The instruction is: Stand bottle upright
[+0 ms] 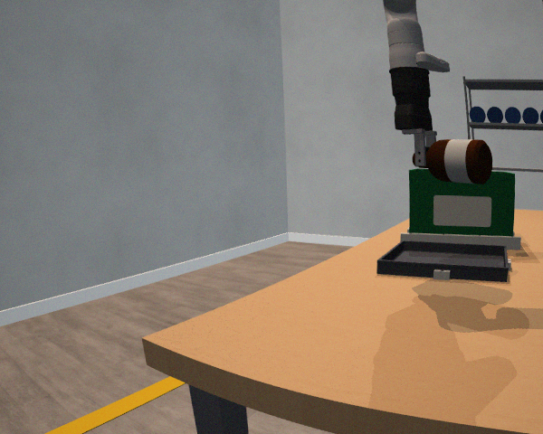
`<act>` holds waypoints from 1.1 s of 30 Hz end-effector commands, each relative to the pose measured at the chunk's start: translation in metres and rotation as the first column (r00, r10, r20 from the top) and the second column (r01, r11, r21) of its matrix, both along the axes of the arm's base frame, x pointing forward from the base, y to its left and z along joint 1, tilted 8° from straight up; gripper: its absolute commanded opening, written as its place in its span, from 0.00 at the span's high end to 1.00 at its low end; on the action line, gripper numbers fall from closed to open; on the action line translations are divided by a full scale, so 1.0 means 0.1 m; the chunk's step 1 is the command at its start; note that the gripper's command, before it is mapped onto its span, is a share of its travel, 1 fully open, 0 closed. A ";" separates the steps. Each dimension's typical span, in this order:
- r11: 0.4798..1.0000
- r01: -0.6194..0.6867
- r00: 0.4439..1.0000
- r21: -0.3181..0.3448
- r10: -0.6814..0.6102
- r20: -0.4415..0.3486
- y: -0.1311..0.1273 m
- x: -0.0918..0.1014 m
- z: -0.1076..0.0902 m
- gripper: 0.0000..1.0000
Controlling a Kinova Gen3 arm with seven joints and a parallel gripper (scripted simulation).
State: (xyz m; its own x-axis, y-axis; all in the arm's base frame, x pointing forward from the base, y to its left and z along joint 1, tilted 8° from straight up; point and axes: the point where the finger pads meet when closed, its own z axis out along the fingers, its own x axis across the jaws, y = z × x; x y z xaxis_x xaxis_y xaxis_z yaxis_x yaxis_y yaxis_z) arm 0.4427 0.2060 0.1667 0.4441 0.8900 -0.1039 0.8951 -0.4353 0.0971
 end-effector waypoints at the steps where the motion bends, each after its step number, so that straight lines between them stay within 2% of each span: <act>1: 1.000 0.015 1.000 0.003 -0.015 0.000 0.01 -0.01 -0.01 1.00; 14: 0.996 0.084 0.996 0.007 -0.084 0.008 0.02 -0.02 -0.01 1.00; 26: 0.970 0.242 0.970 0.017 -0.242 0.028 0.02 -0.02 -0.01 1.00; 33: 0.965 0.261 0.965 0.019 -0.261 0.032 0.02 -0.01 -0.01 1.00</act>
